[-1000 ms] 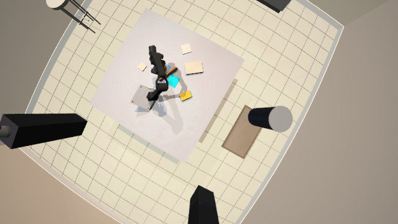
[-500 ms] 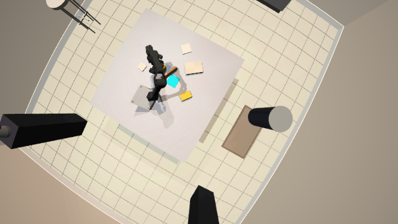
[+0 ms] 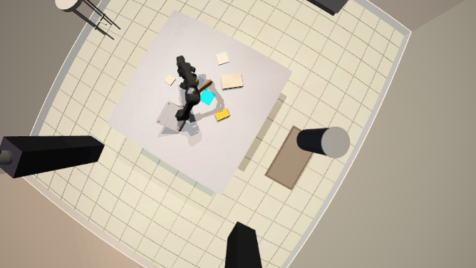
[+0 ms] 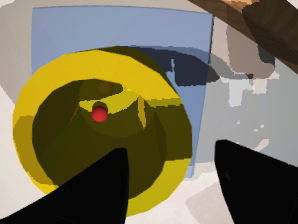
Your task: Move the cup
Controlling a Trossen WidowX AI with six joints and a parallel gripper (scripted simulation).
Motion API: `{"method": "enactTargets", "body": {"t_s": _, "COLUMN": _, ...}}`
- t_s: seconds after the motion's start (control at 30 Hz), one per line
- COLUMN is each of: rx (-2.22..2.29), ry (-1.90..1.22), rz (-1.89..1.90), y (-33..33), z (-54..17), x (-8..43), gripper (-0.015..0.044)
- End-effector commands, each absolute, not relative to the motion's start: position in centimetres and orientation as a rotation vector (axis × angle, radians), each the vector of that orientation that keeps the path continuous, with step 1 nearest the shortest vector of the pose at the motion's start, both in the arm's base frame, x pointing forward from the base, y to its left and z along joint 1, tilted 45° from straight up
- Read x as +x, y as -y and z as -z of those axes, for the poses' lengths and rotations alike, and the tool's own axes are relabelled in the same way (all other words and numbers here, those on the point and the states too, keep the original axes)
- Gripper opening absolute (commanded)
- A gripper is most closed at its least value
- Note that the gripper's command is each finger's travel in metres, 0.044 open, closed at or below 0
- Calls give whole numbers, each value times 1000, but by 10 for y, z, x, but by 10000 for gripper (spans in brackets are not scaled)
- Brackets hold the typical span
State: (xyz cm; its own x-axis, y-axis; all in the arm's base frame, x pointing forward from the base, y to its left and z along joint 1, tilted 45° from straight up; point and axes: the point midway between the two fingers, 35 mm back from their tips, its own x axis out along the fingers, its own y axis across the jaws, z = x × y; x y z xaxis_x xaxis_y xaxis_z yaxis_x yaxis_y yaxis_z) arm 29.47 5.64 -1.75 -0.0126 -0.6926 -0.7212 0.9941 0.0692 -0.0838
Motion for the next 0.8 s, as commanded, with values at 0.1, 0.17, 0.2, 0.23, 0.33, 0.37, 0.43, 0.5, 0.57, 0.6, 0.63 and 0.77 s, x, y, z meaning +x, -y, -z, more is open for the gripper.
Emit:
{"method": "enactTargets", "body": {"t_s": 0.1, "rx": 534, "ry": -709, "rz": 1448, "y": -46, "z": 26, "x": 294, "gripper": 167}}
{"method": "enactTargets", "body": {"t_s": 0.17, "rx": 533, "ry": -708, "rz": 1448, "y": -44, "z": 28, "x": 294, "gripper": 167}}
{"method": "enactTargets", "body": {"t_s": 0.2, "rx": 533, "ry": -708, "rz": 1449, "y": -43, "z": 29, "x": 294, "gripper": 167}}
{"method": "enactTargets", "body": {"t_s": 0.23, "rx": 533, "ry": -708, "rz": 1449, "y": -42, "z": 30, "x": 294, "gripper": 167}}
{"method": "enactTargets", "body": {"t_s": 0.33, "rx": 533, "ry": -708, "rz": 1449, "y": -38, "z": 33, "x": 293, "gripper": 167}}
{"method": "enactTargets", "body": {"t_s": 0.37, "rx": 533, "ry": -708, "rz": 1449, "y": -37, "z": 35, "x": 293, "gripper": 167}}
{"method": "enactTargets", "body": {"t_s": 0.43, "rx": 533, "ry": -707, "rz": 1449, "y": -35, "z": 37, "x": 293, "gripper": 167}}
{"method": "enactTargets", "body": {"t_s": 0.5, "rx": 532, "ry": -707, "rz": 1449, "y": -32, "z": 39, "x": 292, "gripper": 167}}
{"method": "enactTargets", "body": {"t_s": 0.57, "rx": 532, "ry": -707, "rz": 1449, "y": -31, "z": 40, "x": 292, "gripper": 167}}
{"method": "enactTargets", "body": {"t_s": 0.6, "rx": 532, "ry": -707, "rz": 1449, "y": -31, "z": 40, "x": 292, "gripper": 167}}
{"method": "enactTargets", "body": {"t_s": 0.63, "rx": 532, "ry": -707, "rz": 1449, "y": -31, "z": 40, "x": 292, "gripper": 167}}
{"method": "enactTargets", "body": {"t_s": 0.77, "rx": 539, "ry": -708, "rz": 1449, "y": -33, "z": 40, "x": 292, "gripper": 160}}
